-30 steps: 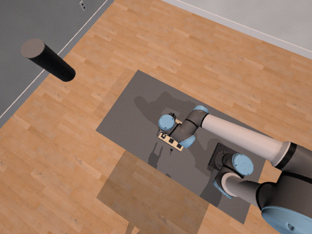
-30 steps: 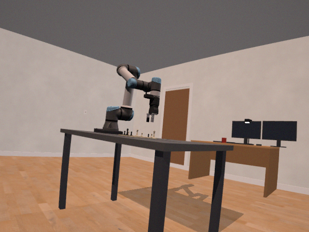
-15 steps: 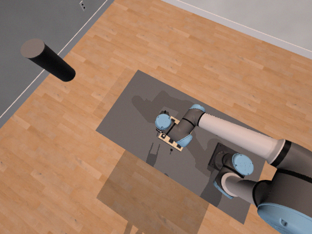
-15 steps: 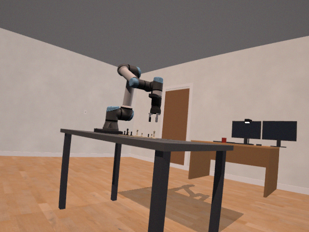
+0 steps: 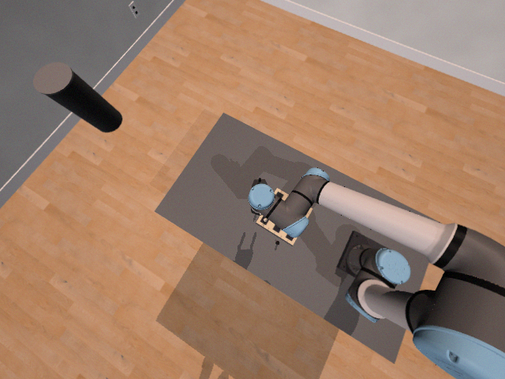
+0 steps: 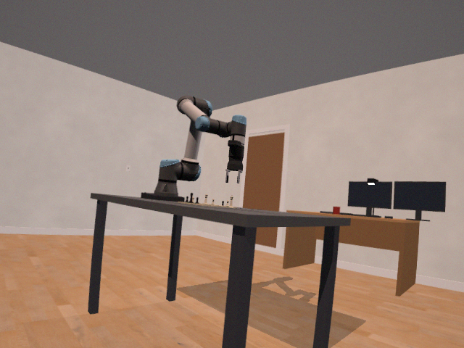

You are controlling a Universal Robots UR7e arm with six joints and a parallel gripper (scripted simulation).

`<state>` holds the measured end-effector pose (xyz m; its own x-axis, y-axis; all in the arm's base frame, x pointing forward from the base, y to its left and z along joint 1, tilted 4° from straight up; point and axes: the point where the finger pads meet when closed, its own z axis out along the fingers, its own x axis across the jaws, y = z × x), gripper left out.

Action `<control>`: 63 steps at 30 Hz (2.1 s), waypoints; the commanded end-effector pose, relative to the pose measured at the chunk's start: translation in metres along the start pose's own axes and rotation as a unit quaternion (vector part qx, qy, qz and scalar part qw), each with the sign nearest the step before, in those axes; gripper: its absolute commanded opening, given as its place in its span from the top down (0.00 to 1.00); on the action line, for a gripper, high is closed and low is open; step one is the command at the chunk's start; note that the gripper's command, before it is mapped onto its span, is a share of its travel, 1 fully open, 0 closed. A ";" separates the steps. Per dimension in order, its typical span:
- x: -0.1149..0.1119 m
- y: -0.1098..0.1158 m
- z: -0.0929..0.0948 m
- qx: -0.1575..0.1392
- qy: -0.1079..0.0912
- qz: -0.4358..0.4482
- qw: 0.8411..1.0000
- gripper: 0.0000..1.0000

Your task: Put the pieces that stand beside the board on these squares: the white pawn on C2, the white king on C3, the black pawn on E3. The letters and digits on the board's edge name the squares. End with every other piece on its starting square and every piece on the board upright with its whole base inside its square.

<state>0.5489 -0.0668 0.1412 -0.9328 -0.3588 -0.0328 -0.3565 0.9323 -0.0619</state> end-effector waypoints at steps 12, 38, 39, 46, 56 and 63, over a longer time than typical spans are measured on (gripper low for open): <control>-0.004 0.000 -0.001 0.000 -0.001 -0.027 1.000 0.00; -0.004 0.000 -0.001 0.000 -0.001 -0.027 1.000 0.21; -0.004 0.000 -0.001 0.000 -0.001 -0.027 1.000 0.21; -0.004 0.000 -0.001 0.000 -0.001 -0.027 1.000 0.21; -0.004 0.000 0.000 0.000 -0.001 -0.027 1.000 0.21; -0.004 0.000 0.005 0.000 -0.001 -0.027 1.000 0.21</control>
<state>0.5523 -0.0660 0.1388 -0.9122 -0.4086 -0.0299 -0.4062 0.9116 -0.0632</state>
